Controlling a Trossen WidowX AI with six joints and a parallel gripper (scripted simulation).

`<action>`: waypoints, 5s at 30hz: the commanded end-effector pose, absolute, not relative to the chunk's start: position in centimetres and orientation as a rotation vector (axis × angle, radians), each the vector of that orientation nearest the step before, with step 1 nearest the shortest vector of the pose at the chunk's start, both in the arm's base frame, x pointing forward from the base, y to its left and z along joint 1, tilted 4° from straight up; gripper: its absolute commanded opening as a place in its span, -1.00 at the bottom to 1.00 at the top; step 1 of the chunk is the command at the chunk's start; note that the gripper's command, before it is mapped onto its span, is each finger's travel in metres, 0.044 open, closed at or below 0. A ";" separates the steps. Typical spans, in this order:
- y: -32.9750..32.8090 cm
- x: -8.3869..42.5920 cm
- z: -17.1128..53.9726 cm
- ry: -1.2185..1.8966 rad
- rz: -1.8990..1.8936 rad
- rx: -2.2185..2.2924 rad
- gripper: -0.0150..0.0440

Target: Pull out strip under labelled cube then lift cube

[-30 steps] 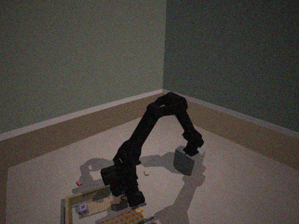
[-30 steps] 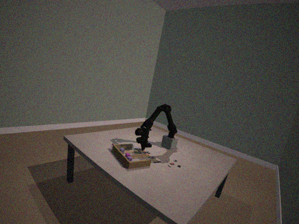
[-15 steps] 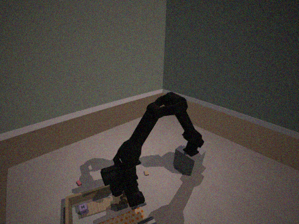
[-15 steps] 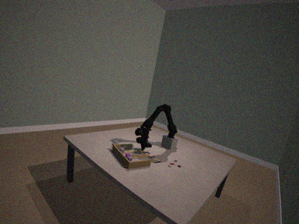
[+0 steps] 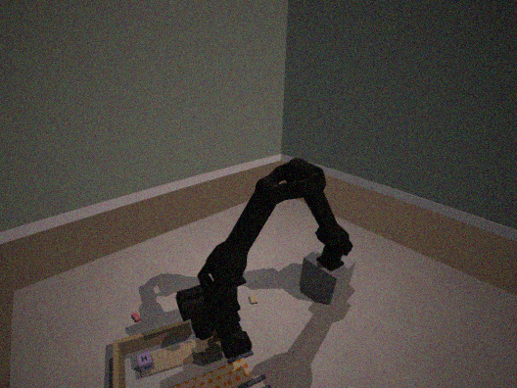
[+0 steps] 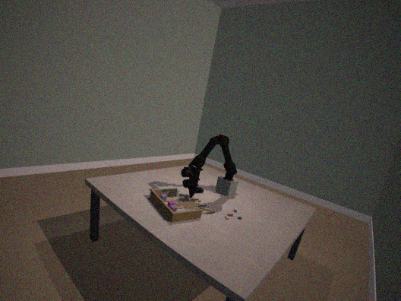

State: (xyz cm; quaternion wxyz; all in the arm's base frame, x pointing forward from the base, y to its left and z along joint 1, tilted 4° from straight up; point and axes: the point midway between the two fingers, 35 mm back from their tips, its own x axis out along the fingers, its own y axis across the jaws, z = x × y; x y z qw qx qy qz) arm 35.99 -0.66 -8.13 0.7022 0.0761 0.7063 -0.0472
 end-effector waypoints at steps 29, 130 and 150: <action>0.1 30.5 -8.7 1.596 -0.110 0.170 -0.49; 1.8 18.7 -8.4 1.605 -0.110 0.171 -0.49; 2.0 17.7 -8.4 1.606 -0.110 0.171 -0.49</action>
